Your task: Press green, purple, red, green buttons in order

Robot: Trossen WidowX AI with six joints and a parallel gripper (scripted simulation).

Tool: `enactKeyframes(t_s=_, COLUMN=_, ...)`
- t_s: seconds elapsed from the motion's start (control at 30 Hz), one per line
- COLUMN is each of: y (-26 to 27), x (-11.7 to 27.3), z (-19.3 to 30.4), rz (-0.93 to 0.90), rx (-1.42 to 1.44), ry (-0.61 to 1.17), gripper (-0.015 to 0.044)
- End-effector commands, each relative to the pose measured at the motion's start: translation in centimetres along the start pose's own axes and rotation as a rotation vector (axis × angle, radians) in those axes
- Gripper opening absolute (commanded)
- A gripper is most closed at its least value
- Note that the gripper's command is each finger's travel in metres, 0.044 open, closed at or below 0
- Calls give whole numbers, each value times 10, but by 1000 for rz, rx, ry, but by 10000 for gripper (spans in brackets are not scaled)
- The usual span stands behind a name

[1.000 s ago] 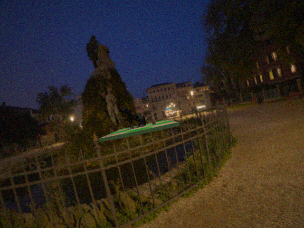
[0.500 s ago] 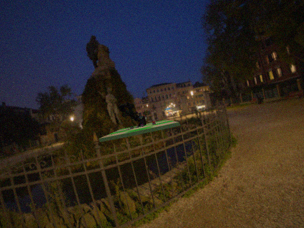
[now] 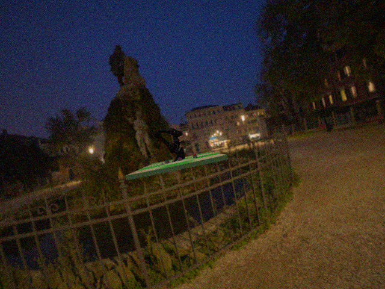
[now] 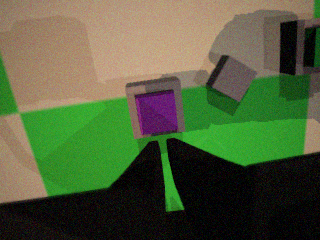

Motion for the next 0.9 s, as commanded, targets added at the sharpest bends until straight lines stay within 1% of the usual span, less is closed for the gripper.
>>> enactKeyframes(t_s=0.0, y=-1, x=-45, z=5, rz=24, rx=10, ry=23, gripper=20)
enactKeyframes(t_s=0.07, y=-1, x=-55, z=6, rz=26, rx=10, ry=23, gripper=20)
enactKeyframes(t_s=0.27, y=-1, x=-56, z=6, rz=25, rx=10, ry=23, gripper=20)
enactKeyframes(t_s=0.87, y=-2, x=-85, z=7, rz=27, rx=9, ry=23, gripper=20)
Point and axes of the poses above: the point midway between the two fingers, 35 mm back from their tips, its own x axis back along the fingers, its own y axis across the jaws, z = x × y, the point moved 6 cm from there along x, back along the fingers, and after that the axes turned 2 degrees about x, right-handed, at the moved point
